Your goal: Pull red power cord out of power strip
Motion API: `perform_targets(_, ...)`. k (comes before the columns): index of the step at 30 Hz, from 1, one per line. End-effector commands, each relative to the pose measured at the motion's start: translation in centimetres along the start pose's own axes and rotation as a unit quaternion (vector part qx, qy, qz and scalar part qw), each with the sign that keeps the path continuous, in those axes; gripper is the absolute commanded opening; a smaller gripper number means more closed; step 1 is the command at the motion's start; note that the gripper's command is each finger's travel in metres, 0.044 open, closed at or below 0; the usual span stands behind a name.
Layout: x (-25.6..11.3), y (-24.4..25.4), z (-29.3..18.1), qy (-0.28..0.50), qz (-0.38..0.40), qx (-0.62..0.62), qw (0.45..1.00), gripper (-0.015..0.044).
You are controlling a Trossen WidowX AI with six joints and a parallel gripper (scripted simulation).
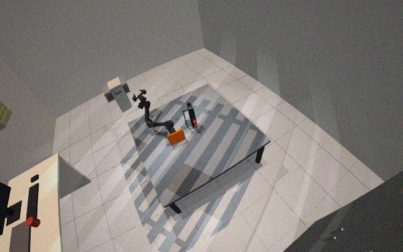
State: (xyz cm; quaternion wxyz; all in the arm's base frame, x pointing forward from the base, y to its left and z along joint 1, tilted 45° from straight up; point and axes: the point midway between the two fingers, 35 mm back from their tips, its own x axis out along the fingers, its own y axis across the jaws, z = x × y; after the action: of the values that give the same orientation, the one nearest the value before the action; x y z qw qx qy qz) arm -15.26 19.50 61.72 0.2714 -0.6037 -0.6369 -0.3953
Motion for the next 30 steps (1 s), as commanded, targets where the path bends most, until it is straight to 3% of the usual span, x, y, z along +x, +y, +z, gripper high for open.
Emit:
perform_targets(1,0.0,0.1,-0.1,0.001,0.001,0.001,1.0,0.0374)
perform_targets(9,-1.0,5.9,-4.5,0.061,0.074,0.07,0.993,0.0164)
perform_targets(19,-5.9,18.8,-12.0,0.198,0.211,0.236,0.928,0.016)
perform_targets(30,-15.9,31.7,-16.8,0.367,0.32,0.395,0.779,0.016)
